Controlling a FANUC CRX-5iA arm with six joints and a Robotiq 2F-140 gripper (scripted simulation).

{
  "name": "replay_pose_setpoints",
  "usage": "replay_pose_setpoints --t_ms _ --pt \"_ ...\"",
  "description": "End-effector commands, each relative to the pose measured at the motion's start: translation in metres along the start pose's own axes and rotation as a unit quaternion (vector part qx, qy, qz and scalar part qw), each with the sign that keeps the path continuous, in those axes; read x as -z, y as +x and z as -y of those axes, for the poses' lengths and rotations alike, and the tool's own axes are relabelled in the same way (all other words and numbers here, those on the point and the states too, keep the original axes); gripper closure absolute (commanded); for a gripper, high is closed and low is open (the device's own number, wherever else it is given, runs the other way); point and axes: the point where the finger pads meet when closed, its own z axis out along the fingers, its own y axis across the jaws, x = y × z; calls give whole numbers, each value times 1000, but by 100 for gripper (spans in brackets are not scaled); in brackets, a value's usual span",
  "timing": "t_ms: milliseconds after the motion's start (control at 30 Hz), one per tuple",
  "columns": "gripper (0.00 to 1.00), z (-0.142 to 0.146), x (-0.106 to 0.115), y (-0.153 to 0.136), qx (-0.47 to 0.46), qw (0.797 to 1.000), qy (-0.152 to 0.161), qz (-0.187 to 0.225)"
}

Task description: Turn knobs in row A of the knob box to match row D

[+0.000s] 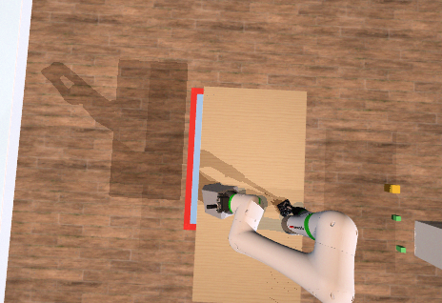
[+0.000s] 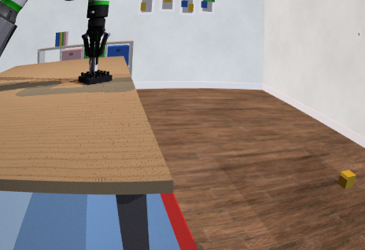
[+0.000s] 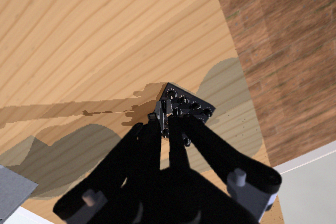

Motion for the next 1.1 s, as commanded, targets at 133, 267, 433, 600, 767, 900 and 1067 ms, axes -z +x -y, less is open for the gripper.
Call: replay_pose_setpoints --t_ms 133,267,433,600,767,900,1067 --pt "95 0 0 0 99 995 -6 -5" --pt "95 0 0 0 152 988 -6 -4" --pt "95 0 0 0 203 979 -6 -4" --pt "95 0 0 0 250 968 -7 -4" --pt "95 0 0 0 304 953 -7 -3" --pt "95 0 0 0 342 940 -7 -3" --pt "95 0 0 0 367 930 -7 -3"
